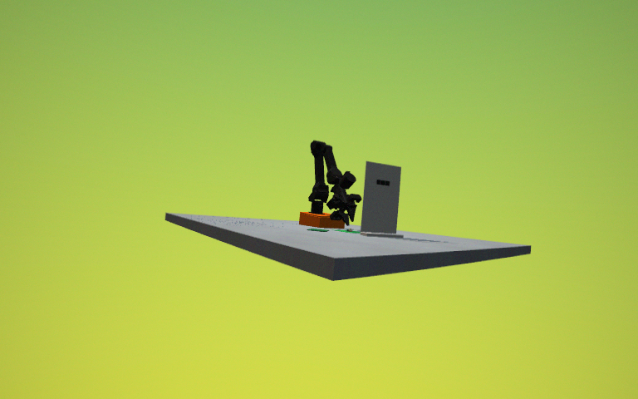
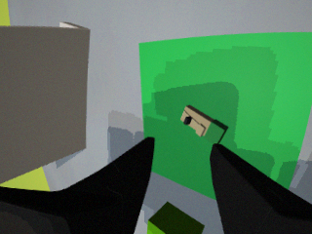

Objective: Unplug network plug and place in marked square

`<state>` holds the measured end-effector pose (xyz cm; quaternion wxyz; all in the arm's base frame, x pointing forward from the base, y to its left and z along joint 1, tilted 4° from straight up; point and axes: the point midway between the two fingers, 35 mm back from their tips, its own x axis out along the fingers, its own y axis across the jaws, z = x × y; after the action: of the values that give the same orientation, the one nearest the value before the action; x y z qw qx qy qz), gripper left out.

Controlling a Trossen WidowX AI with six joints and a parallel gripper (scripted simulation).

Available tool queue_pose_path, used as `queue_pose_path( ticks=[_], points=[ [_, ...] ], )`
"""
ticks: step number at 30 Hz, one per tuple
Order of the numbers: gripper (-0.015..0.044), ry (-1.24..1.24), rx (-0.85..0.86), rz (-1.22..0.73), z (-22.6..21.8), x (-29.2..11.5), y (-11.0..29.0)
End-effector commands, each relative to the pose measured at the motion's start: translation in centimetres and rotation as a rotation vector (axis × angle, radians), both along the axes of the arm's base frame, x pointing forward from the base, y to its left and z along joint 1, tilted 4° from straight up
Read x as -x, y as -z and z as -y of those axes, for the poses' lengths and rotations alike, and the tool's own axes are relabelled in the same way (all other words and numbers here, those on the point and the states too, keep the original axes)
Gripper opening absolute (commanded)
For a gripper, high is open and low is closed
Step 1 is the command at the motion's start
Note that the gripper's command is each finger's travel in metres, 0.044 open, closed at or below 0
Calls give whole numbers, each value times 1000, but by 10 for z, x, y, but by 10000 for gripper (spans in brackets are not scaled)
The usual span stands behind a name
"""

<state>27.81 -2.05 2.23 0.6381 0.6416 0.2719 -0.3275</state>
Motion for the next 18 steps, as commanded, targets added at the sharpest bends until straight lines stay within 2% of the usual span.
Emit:
queue_pose_path(
  ticks=[1,18],
  points=[
    [156,5,1,4,0,2,-3],
    [156,4,1,4,-1,2,-22]
  ],
)
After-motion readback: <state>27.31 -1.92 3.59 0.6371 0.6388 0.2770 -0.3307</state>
